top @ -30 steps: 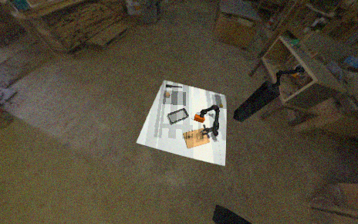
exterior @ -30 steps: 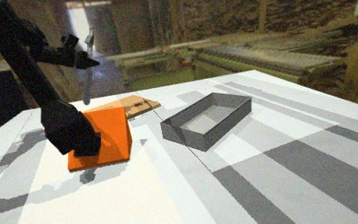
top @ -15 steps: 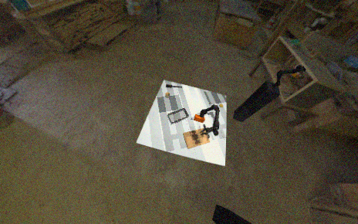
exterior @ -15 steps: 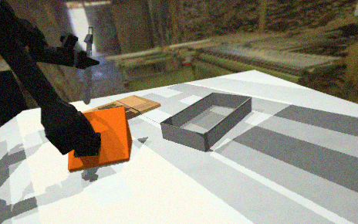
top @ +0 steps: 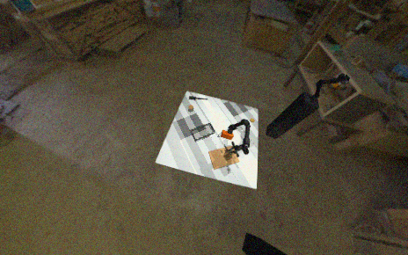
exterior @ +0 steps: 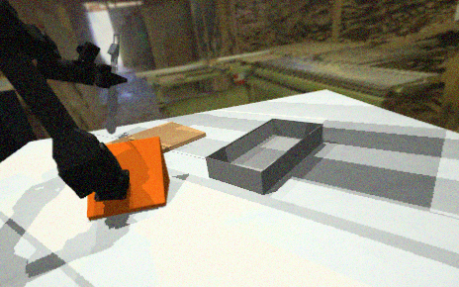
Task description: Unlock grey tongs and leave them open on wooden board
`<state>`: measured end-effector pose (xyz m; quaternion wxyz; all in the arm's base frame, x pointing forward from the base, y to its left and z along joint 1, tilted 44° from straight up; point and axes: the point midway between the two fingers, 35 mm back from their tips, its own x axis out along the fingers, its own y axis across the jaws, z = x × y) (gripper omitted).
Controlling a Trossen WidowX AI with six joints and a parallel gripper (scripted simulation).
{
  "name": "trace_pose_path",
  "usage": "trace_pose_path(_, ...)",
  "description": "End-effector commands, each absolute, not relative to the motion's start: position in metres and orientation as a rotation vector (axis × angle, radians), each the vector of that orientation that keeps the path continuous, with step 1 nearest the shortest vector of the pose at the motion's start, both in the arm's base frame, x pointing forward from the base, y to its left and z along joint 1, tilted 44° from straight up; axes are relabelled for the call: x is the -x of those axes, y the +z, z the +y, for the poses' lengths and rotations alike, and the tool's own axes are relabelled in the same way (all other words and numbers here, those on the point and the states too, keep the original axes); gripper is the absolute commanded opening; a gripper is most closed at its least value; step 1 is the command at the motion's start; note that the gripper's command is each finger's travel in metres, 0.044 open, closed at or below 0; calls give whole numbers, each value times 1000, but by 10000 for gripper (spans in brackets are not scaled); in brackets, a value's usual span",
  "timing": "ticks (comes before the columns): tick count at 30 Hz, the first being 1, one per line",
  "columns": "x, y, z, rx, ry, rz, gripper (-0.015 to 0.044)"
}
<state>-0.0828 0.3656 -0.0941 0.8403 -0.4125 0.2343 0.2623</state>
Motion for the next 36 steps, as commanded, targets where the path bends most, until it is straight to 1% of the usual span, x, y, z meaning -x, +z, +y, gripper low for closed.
trace_pose_path(1, 83, -91, 368, 857, 557, 490, -150)
trace_pose_path(8, 81, -95, 369, 882, 537, 527, -150)
trace_pose_path(36, 63, -132, 366, 1097, 266, 987, -150)
